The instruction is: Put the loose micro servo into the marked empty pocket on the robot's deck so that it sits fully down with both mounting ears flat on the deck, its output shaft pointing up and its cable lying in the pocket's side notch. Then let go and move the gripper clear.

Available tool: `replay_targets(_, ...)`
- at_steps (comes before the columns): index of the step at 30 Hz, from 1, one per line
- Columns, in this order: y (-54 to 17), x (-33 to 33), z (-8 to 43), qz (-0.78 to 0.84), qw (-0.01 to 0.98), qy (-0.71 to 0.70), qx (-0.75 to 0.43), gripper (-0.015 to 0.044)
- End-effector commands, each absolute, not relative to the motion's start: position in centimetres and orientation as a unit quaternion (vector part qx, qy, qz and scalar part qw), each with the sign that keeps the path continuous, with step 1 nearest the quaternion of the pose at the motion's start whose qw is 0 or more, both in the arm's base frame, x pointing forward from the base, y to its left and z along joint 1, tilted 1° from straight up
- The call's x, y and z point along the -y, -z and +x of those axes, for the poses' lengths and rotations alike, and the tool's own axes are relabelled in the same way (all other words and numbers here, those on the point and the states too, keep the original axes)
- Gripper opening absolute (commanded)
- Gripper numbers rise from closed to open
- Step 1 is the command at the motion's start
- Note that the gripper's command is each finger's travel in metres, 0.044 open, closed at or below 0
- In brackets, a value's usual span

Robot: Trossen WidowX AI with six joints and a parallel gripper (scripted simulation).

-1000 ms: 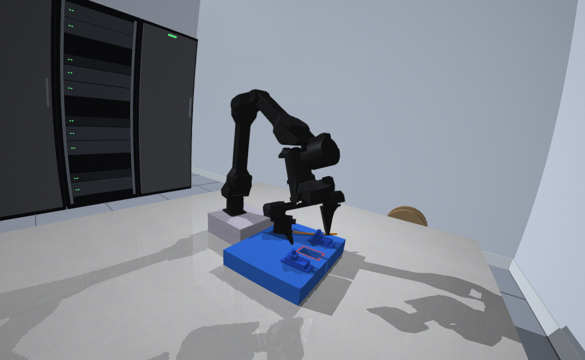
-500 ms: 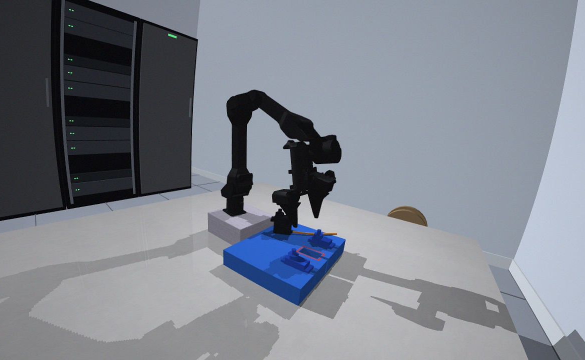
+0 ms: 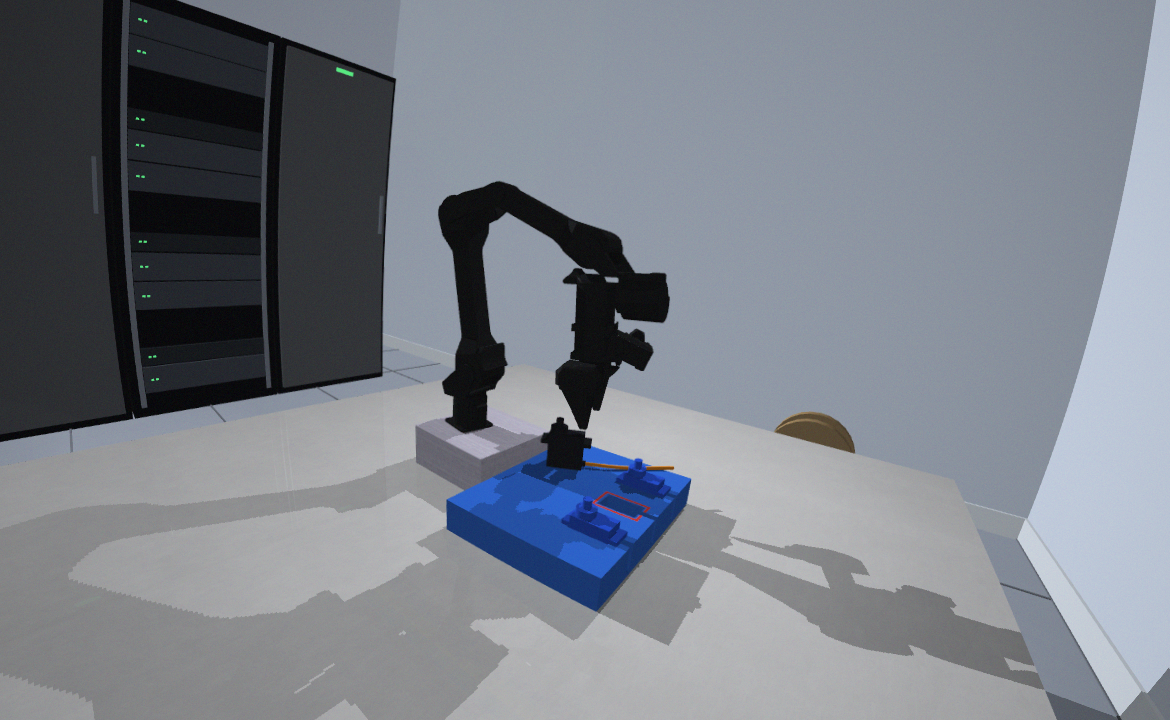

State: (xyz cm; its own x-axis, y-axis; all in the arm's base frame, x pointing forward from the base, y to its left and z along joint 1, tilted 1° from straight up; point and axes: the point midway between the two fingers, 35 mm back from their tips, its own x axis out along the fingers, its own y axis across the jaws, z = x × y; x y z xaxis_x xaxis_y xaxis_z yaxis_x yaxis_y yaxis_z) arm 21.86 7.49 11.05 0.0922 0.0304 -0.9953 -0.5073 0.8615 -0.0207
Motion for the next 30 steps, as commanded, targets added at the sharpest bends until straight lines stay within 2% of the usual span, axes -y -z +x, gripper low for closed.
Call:
replay_targets(1,-11.0,-7.9,19.8,-0.232,0.686,-0.226,-0.651,0.044)
replay_targets(30,-7.0,-8.0,19.3,-0.245,0.678,-0.238,-0.651,0.044)
